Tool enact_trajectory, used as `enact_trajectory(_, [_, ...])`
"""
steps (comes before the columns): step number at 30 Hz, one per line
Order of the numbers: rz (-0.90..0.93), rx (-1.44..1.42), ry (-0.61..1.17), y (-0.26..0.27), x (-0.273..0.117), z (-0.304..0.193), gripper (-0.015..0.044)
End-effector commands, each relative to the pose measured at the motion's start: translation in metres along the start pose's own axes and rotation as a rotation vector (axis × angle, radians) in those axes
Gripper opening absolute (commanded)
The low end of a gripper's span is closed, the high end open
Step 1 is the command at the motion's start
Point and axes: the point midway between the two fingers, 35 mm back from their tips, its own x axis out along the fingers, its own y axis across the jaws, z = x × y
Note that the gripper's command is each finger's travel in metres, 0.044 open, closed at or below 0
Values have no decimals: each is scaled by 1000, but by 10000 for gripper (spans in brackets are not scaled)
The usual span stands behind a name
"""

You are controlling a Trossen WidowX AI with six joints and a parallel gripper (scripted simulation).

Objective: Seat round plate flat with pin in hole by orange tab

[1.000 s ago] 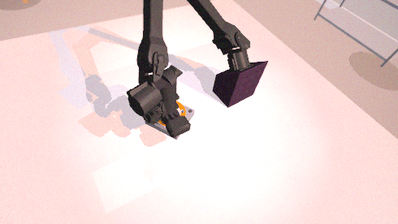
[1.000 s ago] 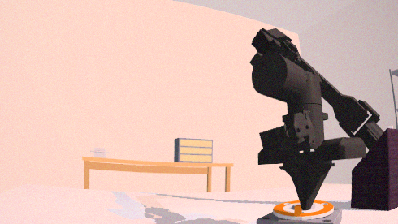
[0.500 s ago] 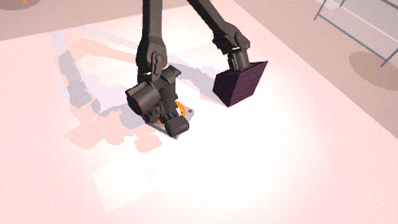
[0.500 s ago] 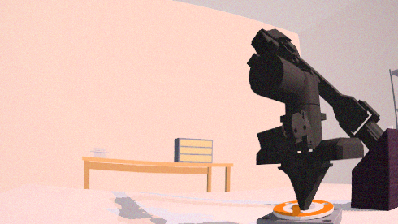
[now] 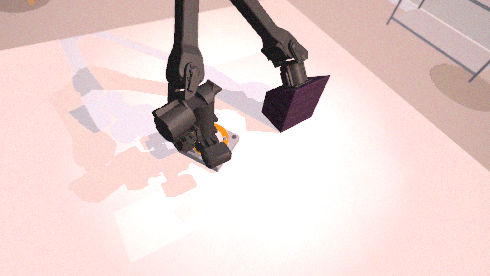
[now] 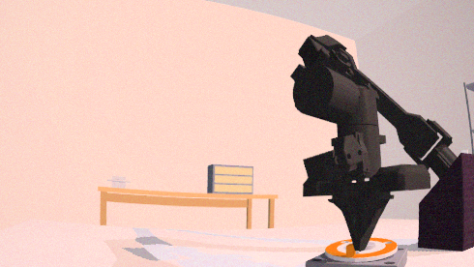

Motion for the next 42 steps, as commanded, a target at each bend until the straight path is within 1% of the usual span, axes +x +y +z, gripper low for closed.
enact_trajectory(1, [-16,18,-11,-7,1,6,0])
enact_trajectory(42, [-18,18,-11,-45,-3,10,0])
